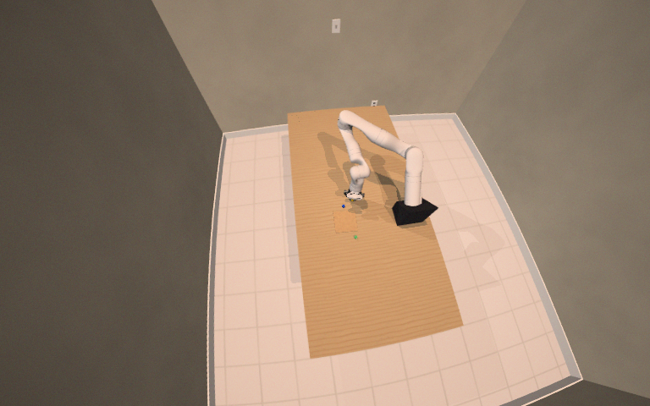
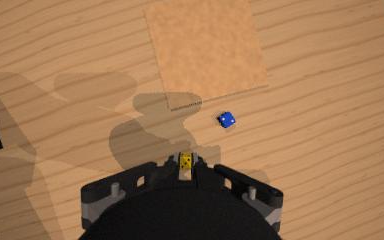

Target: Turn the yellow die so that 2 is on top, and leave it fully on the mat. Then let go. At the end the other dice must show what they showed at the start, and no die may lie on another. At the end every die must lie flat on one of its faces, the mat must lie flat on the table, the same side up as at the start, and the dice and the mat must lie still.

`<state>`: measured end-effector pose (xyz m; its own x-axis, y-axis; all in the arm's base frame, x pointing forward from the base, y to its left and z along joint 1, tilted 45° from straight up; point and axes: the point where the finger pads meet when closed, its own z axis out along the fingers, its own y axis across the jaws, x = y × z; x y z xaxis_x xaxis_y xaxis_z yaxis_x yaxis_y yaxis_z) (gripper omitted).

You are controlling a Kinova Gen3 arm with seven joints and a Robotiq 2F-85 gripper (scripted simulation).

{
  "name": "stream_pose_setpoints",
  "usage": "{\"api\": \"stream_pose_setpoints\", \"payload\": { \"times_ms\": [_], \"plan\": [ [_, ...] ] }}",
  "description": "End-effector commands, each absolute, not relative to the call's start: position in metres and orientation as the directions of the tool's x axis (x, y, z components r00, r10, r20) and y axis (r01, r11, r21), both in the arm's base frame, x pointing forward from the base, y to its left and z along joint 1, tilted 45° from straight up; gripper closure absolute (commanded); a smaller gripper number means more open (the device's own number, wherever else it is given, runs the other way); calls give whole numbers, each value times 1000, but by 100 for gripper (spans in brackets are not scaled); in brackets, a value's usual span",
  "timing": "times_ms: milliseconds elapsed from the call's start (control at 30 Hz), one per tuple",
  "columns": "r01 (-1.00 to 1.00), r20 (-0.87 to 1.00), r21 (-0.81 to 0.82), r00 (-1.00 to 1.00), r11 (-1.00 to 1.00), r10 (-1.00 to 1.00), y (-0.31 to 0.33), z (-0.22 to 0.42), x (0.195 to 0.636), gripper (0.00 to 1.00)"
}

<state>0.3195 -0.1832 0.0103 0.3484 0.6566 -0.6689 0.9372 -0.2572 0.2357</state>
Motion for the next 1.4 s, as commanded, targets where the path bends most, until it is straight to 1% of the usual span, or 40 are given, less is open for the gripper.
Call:
{"api": "stream_pose_setpoints", "payload": {
  "times_ms": [0,367,1000,1367],
  "plan": [
    [934,-662,245,358,-261,658,-183,9,322,89],
    [934,-662,245,358,-261,658,-177,15,323,89],
    [934,-662,245,358,-261,658,-117,75,324,89],
    [934,-662,245,358,-261,658,-112,79,324,89]
  ]
}}
